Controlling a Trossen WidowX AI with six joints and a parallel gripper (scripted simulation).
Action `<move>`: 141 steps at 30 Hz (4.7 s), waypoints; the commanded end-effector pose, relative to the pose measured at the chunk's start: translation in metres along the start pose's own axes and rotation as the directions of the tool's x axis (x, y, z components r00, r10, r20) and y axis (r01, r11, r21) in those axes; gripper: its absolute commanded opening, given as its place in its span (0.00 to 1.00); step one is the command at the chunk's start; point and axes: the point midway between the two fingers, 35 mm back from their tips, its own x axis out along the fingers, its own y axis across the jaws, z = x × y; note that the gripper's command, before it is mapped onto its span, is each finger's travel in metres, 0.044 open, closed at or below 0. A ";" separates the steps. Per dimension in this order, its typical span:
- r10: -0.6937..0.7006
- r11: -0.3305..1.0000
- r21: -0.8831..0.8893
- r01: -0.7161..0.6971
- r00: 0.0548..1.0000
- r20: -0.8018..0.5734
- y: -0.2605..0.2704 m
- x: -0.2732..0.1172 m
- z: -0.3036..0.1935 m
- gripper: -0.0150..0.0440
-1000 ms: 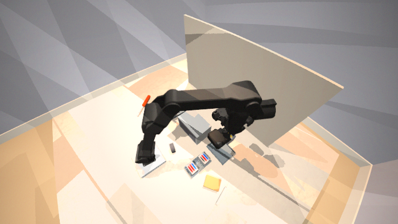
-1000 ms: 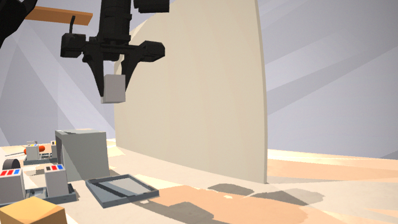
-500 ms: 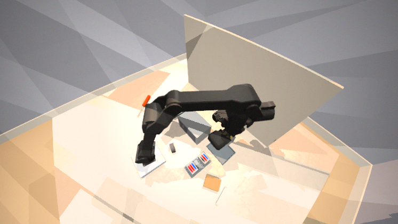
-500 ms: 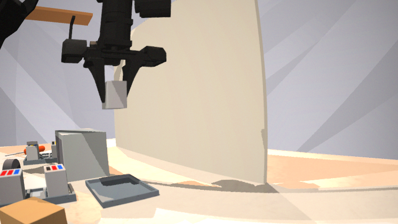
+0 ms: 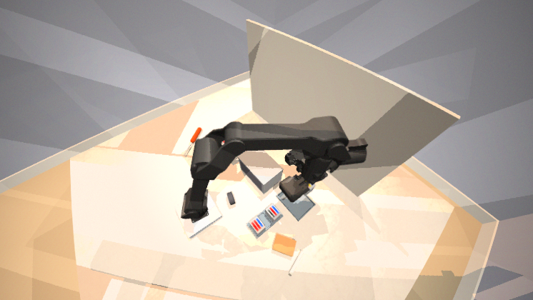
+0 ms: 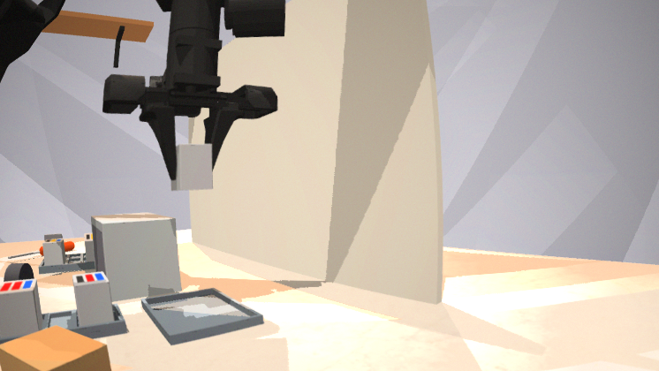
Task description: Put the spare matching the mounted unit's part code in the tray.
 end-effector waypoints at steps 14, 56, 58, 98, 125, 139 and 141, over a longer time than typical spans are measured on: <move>-0.001 1.000 -0.004 0.001 1.000 0.002 -0.002 0.012 0.000 0.25; -0.002 1.000 -0.004 0.002 1.000 0.002 -0.005 0.041 -0.002 0.25; -0.002 1.000 -0.004 0.002 1.000 0.002 -0.005 0.043 -0.002 0.25; -0.002 1.000 -0.004 0.002 1.000 0.002 -0.004 0.070 -0.001 0.25; -0.002 1.000 -0.004 0.002 1.000 0.002 -0.003 0.089 0.000 0.25; -0.001 1.000 -0.004 0.001 1.000 0.003 -0.001 0.098 0.001 0.25; -0.001 1.000 -0.004 0.001 1.000 0.003 -0.001 0.100 0.001 0.25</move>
